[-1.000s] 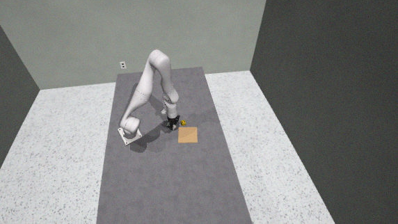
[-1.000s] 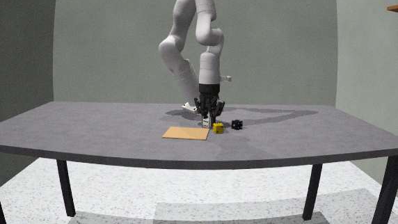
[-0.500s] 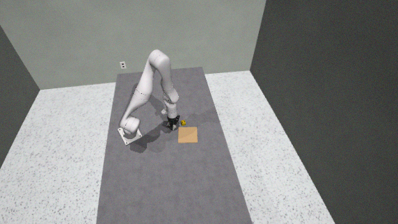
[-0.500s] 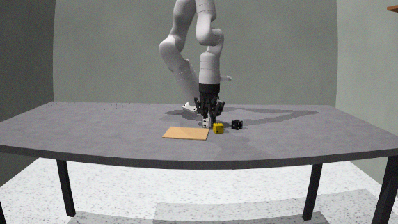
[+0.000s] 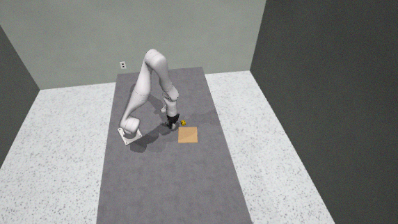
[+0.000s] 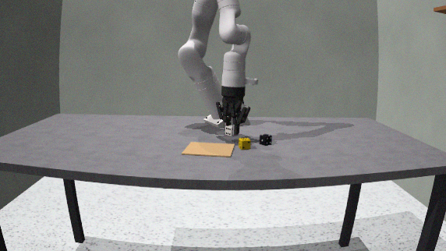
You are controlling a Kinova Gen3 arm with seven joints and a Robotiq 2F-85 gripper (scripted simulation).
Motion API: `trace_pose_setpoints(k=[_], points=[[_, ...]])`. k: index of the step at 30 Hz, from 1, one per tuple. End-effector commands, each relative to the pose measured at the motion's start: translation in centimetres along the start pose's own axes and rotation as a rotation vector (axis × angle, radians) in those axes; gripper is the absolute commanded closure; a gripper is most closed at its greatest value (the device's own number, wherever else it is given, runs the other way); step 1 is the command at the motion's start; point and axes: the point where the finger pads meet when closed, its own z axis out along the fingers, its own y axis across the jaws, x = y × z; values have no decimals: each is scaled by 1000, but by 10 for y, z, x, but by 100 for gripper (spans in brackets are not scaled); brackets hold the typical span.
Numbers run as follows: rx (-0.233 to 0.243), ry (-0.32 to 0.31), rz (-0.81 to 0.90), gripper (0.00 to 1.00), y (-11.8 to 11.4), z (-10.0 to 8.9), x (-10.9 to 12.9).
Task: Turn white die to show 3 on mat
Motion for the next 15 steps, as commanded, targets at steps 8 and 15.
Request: trace_pose_setpoints(k=[8,15], points=[[-27,5,-6,74,7,-38,3],[-27,5,-6,74,6,-64,2]])
